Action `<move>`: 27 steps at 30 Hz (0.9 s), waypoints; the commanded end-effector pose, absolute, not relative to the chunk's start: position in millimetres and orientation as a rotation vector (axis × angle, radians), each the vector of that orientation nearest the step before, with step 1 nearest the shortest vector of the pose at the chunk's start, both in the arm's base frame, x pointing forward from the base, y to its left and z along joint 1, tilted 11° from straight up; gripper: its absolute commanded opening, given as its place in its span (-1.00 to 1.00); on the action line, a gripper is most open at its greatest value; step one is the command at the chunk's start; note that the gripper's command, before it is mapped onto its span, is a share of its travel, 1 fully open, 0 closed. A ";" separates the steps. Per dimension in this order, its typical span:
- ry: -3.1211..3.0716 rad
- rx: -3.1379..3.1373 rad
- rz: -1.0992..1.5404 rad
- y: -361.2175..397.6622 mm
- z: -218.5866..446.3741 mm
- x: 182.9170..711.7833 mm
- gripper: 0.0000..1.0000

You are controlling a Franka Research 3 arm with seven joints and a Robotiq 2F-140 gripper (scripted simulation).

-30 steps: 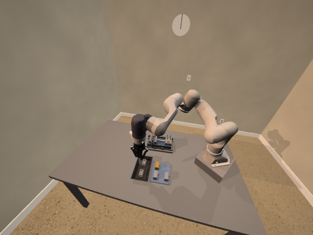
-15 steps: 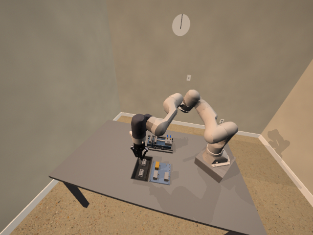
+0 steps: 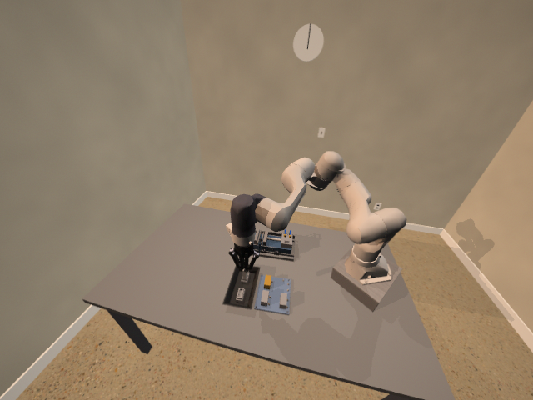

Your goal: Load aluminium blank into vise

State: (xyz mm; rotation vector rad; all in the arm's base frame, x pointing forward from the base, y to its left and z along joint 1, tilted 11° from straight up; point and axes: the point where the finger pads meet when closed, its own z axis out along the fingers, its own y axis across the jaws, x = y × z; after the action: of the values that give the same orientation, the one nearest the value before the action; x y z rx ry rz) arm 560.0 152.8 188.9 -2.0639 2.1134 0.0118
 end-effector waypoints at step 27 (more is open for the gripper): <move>2.130 -2.040 0.005 155.1 163.5 373.8 -0.20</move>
State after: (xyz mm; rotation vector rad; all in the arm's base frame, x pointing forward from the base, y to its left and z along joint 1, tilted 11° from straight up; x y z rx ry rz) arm 374.6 153.7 162.4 -2.0776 2.0996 -0.0027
